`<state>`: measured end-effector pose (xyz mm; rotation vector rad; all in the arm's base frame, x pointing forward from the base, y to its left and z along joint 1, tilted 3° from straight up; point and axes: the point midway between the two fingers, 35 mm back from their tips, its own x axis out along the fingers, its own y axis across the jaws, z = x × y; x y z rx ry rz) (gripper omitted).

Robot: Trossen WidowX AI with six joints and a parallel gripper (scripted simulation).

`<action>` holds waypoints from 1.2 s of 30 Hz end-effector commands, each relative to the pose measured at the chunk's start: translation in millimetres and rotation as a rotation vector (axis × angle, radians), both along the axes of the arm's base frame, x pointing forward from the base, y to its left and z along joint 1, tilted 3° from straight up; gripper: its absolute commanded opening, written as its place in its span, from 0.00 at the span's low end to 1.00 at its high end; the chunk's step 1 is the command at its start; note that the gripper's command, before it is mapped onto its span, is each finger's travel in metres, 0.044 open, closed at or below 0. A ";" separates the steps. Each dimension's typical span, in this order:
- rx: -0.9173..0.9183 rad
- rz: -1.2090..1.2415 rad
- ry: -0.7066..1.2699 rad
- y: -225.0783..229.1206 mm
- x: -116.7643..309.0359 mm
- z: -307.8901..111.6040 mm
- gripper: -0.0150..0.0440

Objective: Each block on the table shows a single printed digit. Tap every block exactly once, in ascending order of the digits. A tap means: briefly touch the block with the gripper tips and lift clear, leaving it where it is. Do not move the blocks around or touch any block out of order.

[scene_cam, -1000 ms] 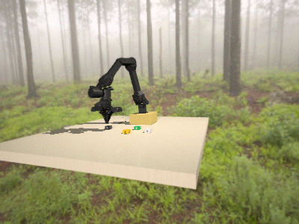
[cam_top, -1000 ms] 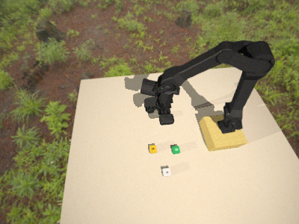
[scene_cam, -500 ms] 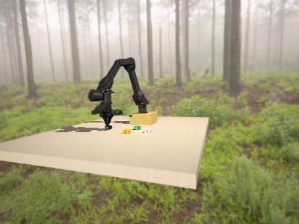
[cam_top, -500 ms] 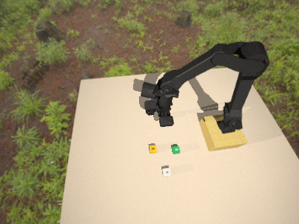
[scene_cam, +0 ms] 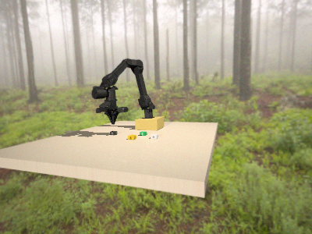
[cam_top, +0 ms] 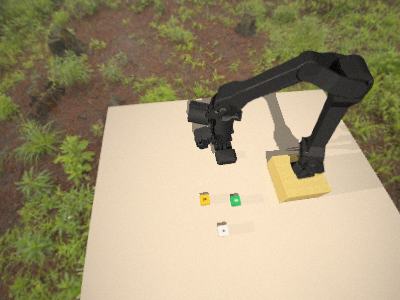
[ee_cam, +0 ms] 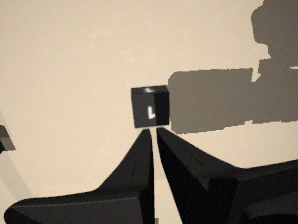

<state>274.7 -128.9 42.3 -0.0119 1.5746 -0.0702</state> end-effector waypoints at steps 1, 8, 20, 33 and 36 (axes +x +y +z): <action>-0.013 -0.002 -0.036 1.6 3.6 51.4 0.29; -0.012 -0.002 -0.036 12.1 3.7 61.5 0.29; 0.005 -0.002 -0.034 171.4 -15.6 51.5 0.29; 0.005 -0.002 -0.033 183.9 -21.9 -31.0 0.29; 0.005 -0.002 -0.033 183.9 -21.9 -31.0 0.29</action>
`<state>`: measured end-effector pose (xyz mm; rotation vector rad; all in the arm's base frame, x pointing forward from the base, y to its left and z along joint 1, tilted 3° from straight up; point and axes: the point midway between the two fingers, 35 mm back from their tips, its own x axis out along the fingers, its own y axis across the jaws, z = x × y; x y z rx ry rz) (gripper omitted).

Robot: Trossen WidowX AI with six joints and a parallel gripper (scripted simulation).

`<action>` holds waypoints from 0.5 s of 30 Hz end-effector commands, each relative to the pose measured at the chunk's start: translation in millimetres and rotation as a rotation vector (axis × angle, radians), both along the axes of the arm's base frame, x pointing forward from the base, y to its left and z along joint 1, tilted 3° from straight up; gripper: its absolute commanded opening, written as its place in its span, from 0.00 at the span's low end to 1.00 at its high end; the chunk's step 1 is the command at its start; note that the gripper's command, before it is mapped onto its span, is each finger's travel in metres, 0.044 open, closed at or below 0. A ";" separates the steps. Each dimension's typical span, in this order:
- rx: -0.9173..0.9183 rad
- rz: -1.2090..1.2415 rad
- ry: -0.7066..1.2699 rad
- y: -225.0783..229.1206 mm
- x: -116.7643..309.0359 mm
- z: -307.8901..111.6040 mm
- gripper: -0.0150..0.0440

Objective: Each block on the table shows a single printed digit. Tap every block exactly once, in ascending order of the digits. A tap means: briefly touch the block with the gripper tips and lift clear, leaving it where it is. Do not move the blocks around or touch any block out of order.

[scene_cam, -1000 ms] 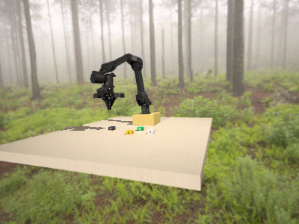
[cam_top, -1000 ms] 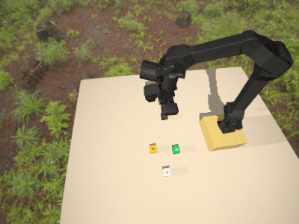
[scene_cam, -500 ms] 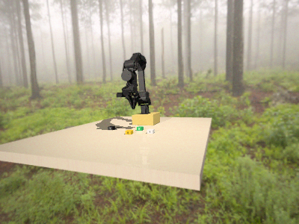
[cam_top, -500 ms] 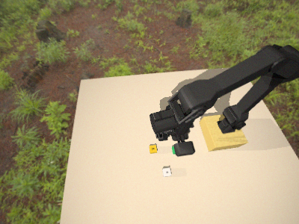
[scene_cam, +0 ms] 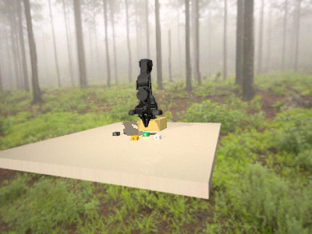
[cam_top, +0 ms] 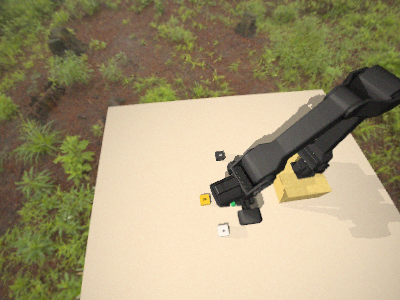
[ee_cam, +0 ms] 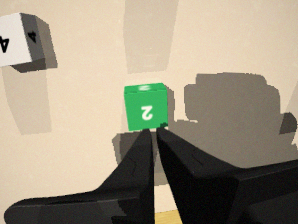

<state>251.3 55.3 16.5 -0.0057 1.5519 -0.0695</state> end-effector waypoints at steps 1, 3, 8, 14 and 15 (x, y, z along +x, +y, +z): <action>0.001 0.001 -0.010 -0.3 1.6 -5.4 0.29; 0.001 0.001 -0.010 -0.4 1.7 -7.5 0.29; 0.001 0.001 -0.010 -0.7 2.2 -15.6 0.29; 0.001 0.001 -0.010 -1.2 2.4 -25.1 0.29; 0.001 0.001 -0.010 -1.3 2.4 -26.7 0.29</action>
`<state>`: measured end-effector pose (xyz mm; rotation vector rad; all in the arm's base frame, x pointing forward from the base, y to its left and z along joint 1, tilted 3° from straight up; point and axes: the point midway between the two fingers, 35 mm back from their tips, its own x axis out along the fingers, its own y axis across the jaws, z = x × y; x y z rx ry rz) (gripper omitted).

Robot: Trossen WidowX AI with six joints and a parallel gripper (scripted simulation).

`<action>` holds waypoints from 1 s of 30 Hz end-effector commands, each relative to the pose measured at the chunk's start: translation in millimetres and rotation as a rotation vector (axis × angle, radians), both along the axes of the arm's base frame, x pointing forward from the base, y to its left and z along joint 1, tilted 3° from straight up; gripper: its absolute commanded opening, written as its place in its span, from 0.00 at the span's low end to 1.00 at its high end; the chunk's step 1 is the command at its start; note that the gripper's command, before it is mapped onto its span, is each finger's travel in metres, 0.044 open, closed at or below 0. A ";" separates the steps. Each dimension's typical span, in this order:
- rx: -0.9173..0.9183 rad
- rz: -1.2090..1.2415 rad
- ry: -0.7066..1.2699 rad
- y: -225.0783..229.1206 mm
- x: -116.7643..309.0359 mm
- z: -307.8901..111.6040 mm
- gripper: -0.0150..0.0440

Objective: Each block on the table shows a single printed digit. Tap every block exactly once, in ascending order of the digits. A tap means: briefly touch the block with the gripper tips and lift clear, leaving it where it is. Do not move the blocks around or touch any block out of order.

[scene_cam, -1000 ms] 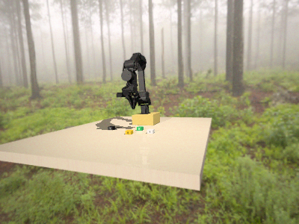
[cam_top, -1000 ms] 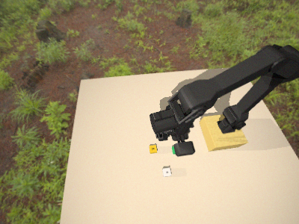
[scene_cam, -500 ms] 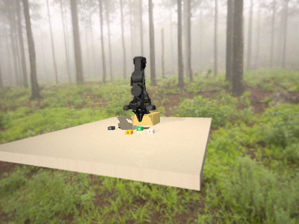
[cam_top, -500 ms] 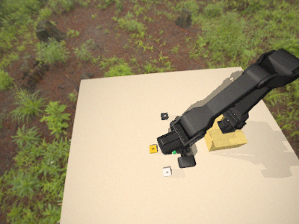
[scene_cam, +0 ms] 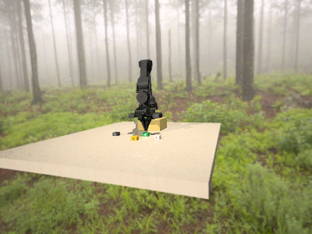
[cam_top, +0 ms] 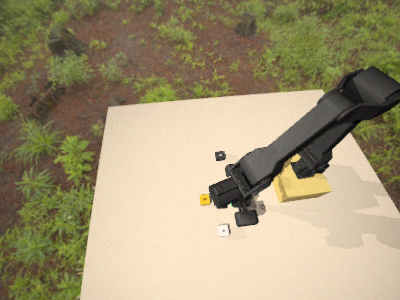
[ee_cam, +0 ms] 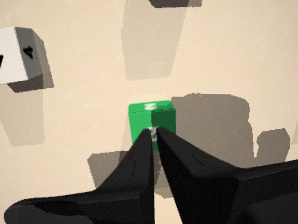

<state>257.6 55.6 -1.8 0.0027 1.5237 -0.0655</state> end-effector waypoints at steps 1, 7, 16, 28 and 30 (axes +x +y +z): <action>-0.006 0.003 0.019 -1.7 -4.0 -10.0 0.29; -0.006 0.003 0.019 -2.1 -4.2 -17.0 0.29; -0.003 0.001 0.009 -0.8 -2.0 -5.0 0.29; -0.006 0.003 0.018 3.3 -4.9 83.5 0.29; -0.006 0.003 0.018 3.3 -6.7 94.3 0.29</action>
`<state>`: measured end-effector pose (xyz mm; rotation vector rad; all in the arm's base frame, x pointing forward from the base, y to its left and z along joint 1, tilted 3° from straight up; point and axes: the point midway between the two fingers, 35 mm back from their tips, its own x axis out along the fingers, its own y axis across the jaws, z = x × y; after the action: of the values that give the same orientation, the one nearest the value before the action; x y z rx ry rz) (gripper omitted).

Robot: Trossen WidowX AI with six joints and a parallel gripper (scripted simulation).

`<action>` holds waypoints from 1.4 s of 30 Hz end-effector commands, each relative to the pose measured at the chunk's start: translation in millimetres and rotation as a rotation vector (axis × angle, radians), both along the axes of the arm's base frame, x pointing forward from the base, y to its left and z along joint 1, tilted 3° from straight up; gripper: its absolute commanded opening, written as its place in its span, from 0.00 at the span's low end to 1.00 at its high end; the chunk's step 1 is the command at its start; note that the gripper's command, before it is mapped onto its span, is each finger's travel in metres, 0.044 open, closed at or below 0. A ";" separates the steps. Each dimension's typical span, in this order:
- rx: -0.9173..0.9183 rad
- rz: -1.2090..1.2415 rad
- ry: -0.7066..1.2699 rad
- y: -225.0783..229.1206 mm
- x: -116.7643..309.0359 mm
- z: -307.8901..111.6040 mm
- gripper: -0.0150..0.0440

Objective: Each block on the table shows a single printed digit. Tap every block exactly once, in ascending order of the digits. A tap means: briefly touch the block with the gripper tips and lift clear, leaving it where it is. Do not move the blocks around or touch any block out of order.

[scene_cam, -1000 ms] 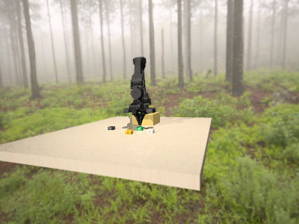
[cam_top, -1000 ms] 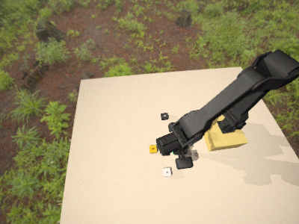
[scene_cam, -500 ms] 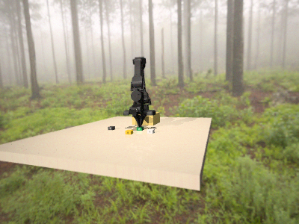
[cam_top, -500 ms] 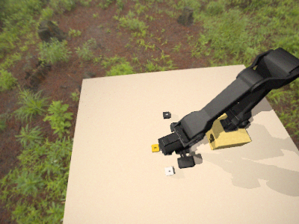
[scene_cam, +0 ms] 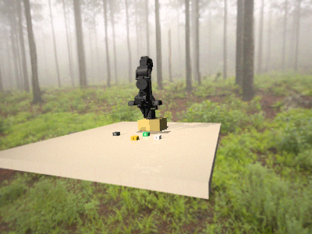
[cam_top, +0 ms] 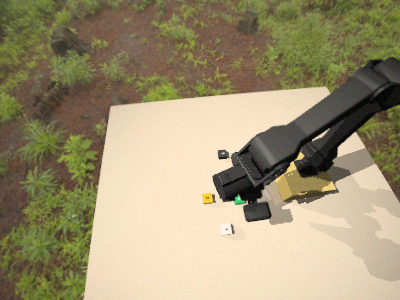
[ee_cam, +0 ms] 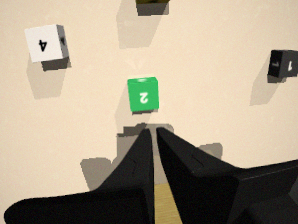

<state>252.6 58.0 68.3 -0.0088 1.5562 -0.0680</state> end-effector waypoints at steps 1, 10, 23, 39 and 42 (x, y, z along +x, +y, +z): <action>0.002 -0.002 -0.014 1.0 -1.6 24.2 0.29; 0.008 -0.002 -0.018 61.8 46.8 27.2 0.29; 0.011 -0.002 -0.020 90.7 66.2 -57.4 0.29; 0.011 -0.002 -0.020 90.1 67.0 -75.7 0.29; 0.010 -0.002 -0.020 89.8 67.1 -80.5 0.29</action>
<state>323.5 150.0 -2.1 0.0114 1.5178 -0.0571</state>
